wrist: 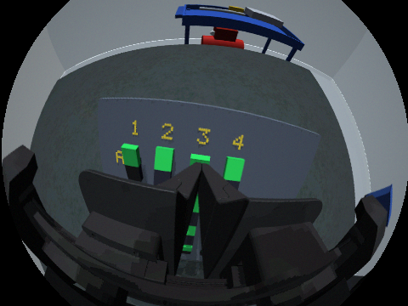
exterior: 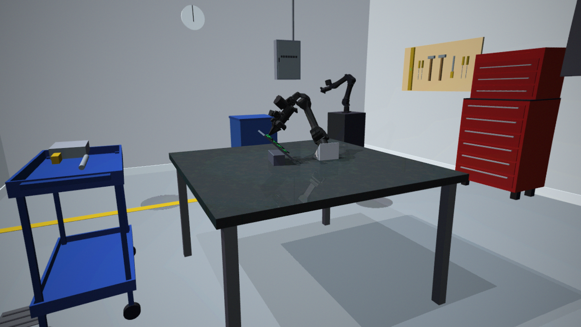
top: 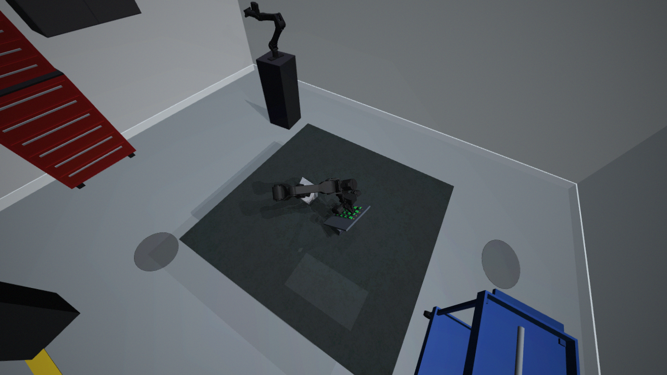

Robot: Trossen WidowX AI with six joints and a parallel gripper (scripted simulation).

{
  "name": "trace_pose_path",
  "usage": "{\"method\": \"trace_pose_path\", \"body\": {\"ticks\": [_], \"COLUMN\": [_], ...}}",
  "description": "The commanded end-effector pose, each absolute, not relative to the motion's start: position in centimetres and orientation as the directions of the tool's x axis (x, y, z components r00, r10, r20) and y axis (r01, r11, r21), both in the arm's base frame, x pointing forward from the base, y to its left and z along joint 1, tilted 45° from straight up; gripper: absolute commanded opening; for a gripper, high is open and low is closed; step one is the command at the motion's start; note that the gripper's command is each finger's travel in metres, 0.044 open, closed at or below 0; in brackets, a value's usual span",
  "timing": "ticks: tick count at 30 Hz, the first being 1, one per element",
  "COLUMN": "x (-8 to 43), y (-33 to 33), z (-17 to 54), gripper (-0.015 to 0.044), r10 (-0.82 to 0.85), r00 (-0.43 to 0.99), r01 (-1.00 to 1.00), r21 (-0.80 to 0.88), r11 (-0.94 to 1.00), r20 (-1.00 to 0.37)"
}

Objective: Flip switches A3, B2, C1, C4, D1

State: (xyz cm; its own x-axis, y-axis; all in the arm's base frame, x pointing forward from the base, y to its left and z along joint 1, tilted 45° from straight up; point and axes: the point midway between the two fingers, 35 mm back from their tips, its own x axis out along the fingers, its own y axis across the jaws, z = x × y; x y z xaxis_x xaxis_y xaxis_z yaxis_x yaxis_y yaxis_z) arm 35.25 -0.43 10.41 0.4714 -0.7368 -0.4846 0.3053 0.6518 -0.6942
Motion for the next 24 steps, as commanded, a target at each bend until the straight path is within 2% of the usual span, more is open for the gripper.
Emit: {"method": "trace_pose_path", "body": {"ticks": [1, 24], "x": [35.32, 35.47], "y": [-0.41, -0.64], "z": [10.31, 10.17], "gripper": [0.0000, 0.0000], "r10": [-0.735, -0.735], "r00": [0.473, 0.473], "r01": [0.301, 0.301], "r21": [-0.694, -0.694], "r11": [0.654, 0.654], "r20": [-0.487, -0.487]}}
